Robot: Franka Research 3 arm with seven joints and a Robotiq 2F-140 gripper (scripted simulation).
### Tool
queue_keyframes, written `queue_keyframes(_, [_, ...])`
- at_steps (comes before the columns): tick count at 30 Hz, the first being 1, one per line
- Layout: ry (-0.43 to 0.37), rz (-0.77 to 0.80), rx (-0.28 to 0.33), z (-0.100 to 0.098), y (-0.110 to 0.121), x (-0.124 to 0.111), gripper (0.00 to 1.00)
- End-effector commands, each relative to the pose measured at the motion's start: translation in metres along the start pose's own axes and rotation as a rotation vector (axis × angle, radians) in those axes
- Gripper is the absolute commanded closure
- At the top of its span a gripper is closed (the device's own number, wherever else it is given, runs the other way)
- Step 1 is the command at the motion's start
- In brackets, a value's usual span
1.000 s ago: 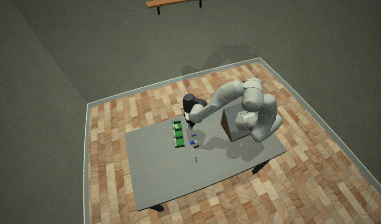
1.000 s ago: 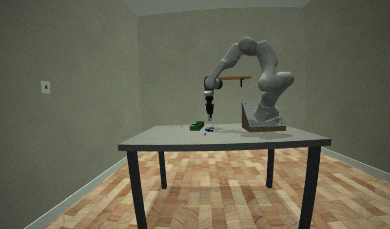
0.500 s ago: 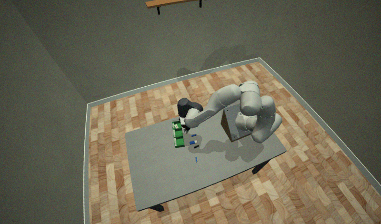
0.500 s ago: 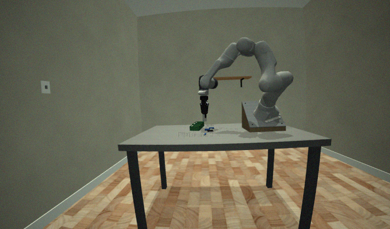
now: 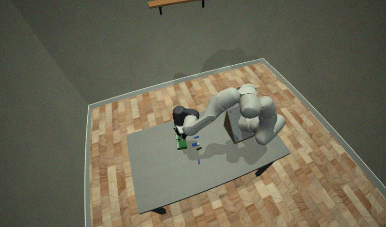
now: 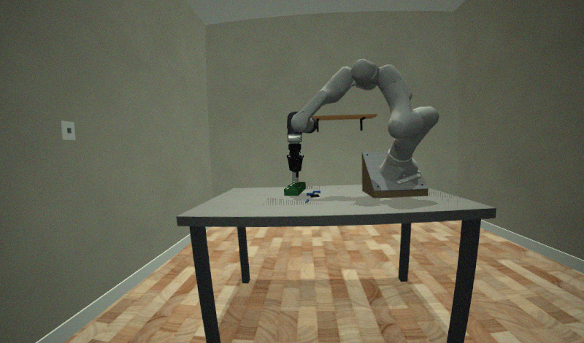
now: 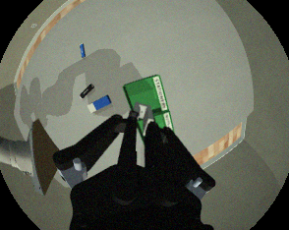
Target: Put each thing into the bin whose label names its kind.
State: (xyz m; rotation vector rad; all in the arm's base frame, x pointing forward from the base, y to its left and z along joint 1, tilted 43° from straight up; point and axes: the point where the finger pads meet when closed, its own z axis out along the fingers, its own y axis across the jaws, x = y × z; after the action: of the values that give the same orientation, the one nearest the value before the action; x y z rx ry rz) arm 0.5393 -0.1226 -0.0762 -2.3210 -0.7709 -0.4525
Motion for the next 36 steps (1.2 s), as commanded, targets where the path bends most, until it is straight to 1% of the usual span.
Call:
queue_keyframes(1, [-0.004,-0.157,0.009,0.0024,0.0016,0.0143,0.94])
queue_keyframes(5, [-0.001,-0.248,0.007,0.0024,0.0016,0.0143,0.94])
queue_keyframes(7, [-0.001,-0.248,0.007,0.0024,0.0016,0.0143,0.94])
queue_keyframes(8, [-0.002,-0.299,0.01,0.0024,0.0016,0.014,0.94])
queue_keyframes(20, [-0.006,-0.582,0.022,0.0023,0.0007,0.0079,0.94])
queue_keyframes(36, [-0.007,-0.592,0.023,0.0023,-0.0009,0.0087,0.94])
